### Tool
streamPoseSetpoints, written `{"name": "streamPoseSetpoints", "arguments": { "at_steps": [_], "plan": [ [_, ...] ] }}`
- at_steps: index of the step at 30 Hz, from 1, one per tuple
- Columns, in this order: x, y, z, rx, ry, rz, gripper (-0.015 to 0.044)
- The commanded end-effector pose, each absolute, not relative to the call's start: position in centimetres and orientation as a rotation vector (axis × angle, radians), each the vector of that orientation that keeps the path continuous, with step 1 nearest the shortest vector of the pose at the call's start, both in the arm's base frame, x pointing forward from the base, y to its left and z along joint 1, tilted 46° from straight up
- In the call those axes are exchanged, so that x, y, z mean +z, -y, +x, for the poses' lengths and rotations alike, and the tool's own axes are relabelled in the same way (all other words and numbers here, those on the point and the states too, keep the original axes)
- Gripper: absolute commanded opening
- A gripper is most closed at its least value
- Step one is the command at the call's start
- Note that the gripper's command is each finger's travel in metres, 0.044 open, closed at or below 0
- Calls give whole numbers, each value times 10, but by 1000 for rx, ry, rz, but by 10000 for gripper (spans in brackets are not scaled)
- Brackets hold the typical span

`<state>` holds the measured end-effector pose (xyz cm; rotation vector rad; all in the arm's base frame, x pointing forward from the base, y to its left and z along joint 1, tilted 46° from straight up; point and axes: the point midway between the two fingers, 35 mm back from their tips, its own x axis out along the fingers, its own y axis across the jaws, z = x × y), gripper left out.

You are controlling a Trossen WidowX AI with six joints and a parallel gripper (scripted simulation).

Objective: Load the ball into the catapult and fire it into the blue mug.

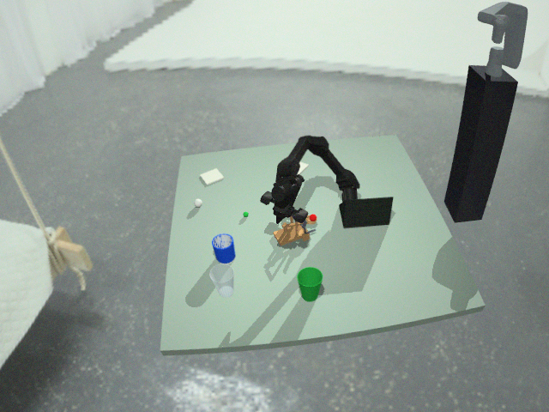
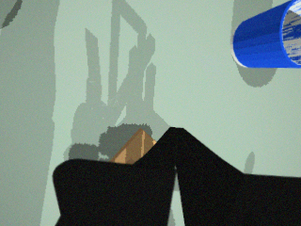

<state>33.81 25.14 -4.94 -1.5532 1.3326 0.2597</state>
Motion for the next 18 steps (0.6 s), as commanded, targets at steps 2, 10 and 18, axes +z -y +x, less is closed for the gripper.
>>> {"name": "streamPoseSetpoints", "arguments": {
  "at_steps": [2,10,18],
  "plan": [
    [-57,-236,306,336,-1434,-1699,0],
    [-58,-213,262,439,-1573,-1910,0],
    [-50,-189,222,535,-1717,-2116,0]
  ]
}}
